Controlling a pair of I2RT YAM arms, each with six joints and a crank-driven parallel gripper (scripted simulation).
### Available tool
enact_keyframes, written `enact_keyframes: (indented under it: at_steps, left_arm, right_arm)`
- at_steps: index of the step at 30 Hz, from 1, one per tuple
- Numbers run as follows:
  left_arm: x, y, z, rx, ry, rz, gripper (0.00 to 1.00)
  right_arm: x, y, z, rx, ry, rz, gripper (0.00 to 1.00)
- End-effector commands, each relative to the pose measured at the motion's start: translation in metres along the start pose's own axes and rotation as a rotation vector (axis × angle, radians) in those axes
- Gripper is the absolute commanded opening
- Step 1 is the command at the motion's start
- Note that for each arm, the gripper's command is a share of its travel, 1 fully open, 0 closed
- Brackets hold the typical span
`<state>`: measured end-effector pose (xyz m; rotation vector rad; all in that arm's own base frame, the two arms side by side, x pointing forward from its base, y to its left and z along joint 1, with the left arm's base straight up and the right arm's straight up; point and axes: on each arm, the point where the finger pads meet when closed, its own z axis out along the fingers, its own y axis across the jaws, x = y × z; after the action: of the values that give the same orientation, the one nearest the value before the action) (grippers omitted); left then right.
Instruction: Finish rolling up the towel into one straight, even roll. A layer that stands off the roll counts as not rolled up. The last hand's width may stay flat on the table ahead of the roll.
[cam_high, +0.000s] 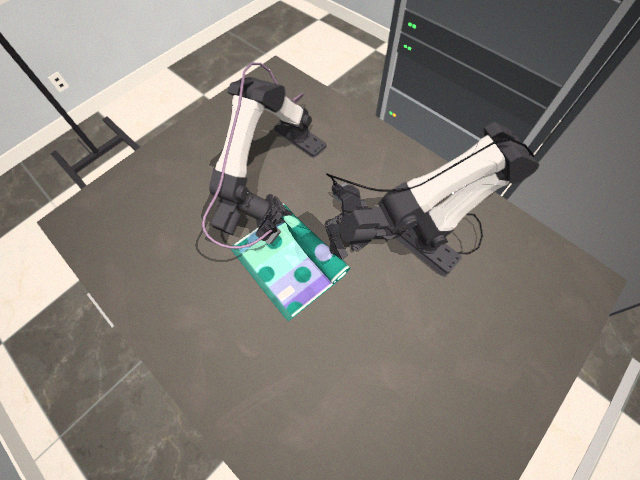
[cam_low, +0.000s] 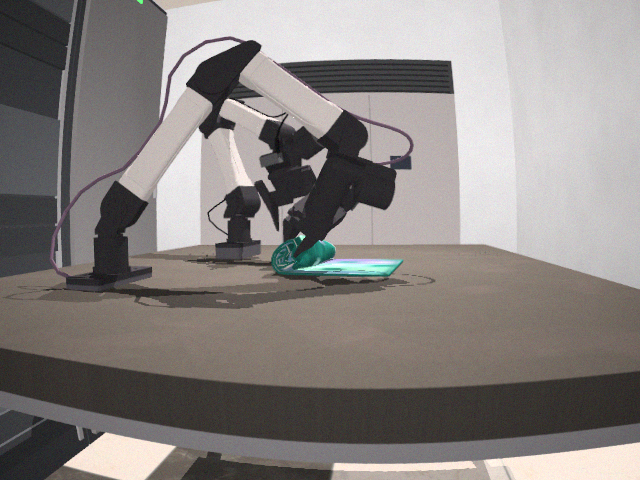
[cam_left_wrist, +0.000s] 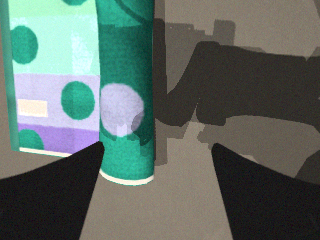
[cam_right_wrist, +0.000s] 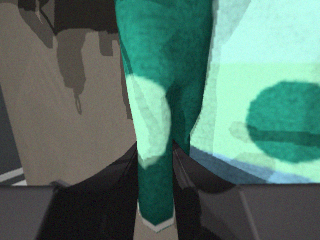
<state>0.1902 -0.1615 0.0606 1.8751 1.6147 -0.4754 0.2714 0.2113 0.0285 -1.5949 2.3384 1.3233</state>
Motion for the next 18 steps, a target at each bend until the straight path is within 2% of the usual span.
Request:
enact_keyframes:
  at_steps: [1,18]
  left_arm:
    - [0.002,0.023,0.005,-0.156,0.026,0.017,0.97]
    - [0.006,0.043,0.000,-0.101,0.000,0.086,0.98]
  right_arm:
    - [0.005,0.010,0.001,-0.081,0.024,0.038,0.23]
    - [0.010,0.002,0.009,-0.095,0.026,0.049,0.23]
